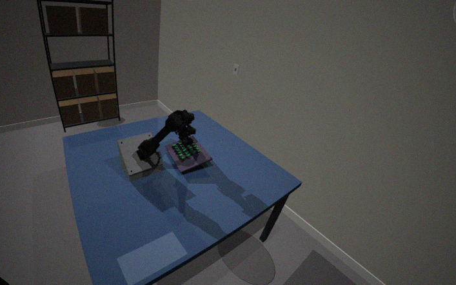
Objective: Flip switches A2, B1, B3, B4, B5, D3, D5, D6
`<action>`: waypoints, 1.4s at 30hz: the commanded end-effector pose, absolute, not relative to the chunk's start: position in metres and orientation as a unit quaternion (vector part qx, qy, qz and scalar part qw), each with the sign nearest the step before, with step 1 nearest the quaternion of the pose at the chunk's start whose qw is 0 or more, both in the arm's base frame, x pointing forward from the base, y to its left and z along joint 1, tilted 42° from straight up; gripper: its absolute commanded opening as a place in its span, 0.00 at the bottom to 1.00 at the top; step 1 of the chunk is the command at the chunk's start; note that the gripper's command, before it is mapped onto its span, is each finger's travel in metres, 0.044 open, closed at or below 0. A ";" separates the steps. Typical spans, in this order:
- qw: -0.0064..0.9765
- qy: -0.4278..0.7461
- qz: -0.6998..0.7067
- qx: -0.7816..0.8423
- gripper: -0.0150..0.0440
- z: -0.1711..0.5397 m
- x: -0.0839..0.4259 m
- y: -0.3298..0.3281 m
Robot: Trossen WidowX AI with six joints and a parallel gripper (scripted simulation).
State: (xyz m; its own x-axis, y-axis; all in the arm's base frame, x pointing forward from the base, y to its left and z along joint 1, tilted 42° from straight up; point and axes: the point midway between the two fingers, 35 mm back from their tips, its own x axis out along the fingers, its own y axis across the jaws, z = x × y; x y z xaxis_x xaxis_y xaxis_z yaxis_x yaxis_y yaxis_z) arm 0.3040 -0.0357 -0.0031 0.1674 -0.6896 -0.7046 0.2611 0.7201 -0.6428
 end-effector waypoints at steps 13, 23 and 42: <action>0.740 0.558 -0.321 -0.193 0.25 -0.003 0.304 -0.036; 0.740 0.558 -0.321 -0.193 0.25 -0.004 0.305 -0.037; 0.740 0.558 -0.321 -0.193 0.25 -0.006 0.305 -0.039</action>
State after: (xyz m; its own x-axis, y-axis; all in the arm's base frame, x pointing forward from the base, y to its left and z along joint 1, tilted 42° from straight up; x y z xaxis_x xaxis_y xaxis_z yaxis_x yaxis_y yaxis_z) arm 0.3043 -0.0383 -0.0059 0.1669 -0.6898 -0.7045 0.2601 0.7201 -0.6433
